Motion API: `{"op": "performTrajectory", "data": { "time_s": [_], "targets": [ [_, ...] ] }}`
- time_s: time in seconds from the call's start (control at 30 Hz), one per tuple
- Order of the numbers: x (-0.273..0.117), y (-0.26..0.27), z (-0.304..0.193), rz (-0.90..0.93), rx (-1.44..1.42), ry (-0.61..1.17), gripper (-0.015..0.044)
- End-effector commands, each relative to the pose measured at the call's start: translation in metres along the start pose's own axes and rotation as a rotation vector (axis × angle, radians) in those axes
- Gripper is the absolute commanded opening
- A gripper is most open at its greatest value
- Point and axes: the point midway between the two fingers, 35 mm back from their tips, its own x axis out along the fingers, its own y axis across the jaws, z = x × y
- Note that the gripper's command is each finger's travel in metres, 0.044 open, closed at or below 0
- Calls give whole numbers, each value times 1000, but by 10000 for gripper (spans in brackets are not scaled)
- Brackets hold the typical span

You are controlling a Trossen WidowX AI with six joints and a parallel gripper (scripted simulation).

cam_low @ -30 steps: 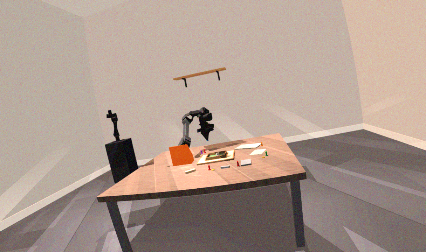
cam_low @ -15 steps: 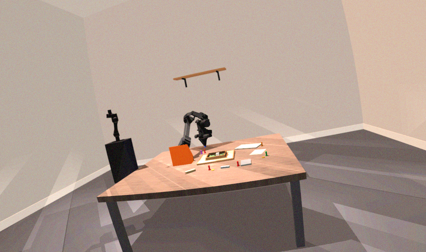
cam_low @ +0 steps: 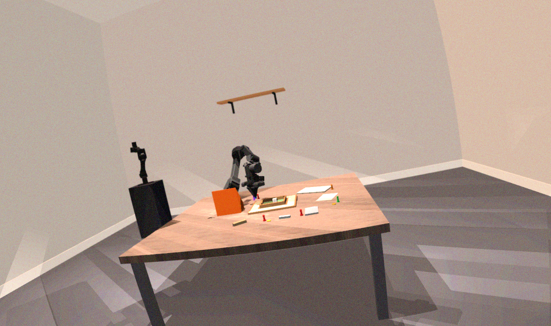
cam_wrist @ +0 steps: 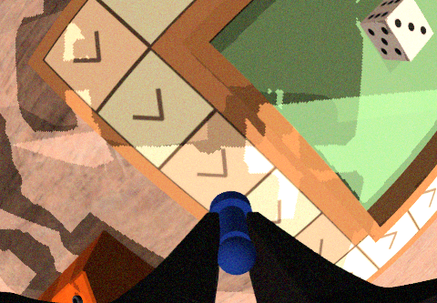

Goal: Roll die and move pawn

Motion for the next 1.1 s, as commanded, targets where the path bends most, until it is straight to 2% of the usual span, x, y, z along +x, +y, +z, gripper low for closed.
{"op": "performTrajectory", "data": {
  "time_s": [0.0,0.17,0.7,1.07],
  "targets": [
    [13,2,0,8,5,-3,0],
    [30,3,0,10,5,-4,0],
    [48,3,0,10,5,-5,0],
    [35,0,0,4,1,0,289]
  ]
}}
